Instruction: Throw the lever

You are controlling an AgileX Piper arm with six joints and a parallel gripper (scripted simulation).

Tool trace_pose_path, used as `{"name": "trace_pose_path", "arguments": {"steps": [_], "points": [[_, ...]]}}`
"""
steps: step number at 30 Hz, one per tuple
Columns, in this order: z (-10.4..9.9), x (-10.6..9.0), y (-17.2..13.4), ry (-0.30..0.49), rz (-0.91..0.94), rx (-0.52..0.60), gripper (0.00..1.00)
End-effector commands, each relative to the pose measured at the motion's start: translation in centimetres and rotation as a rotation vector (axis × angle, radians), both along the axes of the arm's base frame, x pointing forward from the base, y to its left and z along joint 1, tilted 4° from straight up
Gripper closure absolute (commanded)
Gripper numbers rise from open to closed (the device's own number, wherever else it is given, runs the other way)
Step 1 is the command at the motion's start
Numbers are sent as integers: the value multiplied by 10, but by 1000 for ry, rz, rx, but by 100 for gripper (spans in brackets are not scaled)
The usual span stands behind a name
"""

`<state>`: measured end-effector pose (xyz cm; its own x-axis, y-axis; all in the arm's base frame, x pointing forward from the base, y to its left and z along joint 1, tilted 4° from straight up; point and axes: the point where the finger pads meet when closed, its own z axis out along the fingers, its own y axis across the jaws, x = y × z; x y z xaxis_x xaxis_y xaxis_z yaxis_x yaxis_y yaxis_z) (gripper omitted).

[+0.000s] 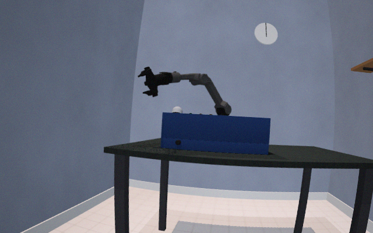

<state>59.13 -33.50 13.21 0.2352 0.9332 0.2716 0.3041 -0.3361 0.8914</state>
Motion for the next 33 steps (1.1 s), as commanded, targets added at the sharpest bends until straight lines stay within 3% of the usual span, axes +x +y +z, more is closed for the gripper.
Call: {"name": "trace_pose_path", "arguments": {"steps": [1,22,27,33], "points": [[2,0,0,-2,0,-2,0],[3,0,3,2,7,-8,0],[11,0,20,27,49,-51,0],[28,-4,62,82,148,-153,0]]}}
